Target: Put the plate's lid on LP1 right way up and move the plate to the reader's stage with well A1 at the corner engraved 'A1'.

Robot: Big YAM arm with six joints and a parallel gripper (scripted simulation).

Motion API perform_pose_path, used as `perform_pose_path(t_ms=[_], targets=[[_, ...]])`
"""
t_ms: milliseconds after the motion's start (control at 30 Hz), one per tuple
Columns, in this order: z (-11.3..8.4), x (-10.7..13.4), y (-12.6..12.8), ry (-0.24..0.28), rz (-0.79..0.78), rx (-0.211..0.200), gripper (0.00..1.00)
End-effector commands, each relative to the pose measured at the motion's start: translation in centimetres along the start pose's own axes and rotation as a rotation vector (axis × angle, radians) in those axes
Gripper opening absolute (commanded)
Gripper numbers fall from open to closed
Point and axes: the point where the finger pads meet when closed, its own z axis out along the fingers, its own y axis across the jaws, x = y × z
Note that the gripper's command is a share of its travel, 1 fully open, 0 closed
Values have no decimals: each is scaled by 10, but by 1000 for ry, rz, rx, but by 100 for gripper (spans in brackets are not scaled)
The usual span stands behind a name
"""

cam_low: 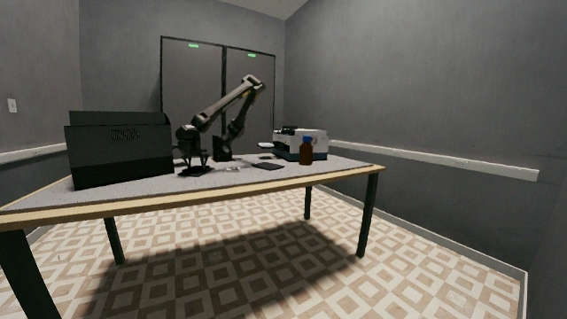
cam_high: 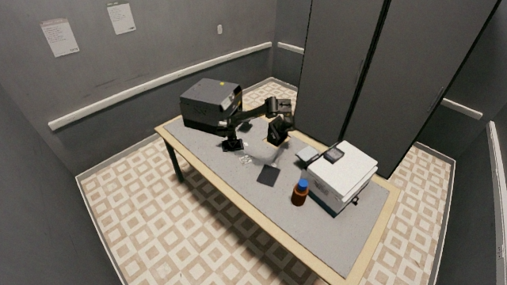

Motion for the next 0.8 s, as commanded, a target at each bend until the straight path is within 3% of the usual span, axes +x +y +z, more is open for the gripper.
perform_pose_path(t_ms=[0,767], targets=[[3,-4,1,-6,-2,2,86],[5,1,0,1,4,2,86]])
